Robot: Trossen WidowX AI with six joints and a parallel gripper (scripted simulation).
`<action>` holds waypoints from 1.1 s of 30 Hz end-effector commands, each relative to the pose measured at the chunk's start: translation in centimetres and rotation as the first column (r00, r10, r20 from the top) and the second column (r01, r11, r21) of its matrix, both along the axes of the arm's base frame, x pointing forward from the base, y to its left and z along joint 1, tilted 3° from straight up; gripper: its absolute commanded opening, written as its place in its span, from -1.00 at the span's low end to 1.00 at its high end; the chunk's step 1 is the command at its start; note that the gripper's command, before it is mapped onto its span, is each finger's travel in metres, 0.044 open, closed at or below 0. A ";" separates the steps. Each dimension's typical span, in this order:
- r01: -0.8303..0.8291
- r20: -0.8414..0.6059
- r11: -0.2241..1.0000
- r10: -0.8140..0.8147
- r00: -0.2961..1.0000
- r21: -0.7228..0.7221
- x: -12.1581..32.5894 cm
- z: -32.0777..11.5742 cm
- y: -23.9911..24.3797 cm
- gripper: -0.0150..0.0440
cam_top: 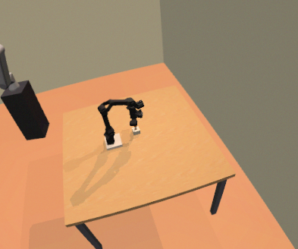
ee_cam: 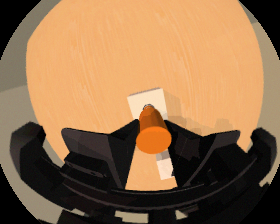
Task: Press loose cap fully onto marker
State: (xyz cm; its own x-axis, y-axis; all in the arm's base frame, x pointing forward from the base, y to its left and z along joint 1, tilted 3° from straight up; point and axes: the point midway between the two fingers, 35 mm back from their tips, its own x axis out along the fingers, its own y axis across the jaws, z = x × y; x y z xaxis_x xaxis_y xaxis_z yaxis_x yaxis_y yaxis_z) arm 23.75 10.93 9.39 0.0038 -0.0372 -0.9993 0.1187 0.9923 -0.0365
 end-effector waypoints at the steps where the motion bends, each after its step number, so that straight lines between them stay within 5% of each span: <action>1: 0.001 -0.001 1.000 -0.001 1.000 0.002 0.0 -0.7 0.0 -0.49; 17: 0.001 -0.001 1.000 -0.001 1.000 0.002 -0.1 -1.8 -0.1 -0.49; 33: 0.002 -0.002 1.000 -0.002 1.000 -0.001 -0.1 -1.7 -0.1 0.93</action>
State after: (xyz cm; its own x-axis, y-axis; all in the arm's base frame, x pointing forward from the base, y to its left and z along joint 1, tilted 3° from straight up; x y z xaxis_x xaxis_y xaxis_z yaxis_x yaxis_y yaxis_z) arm 23.62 10.81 7.67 0.0020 -0.0375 -0.9993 0.1210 0.9920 -0.0370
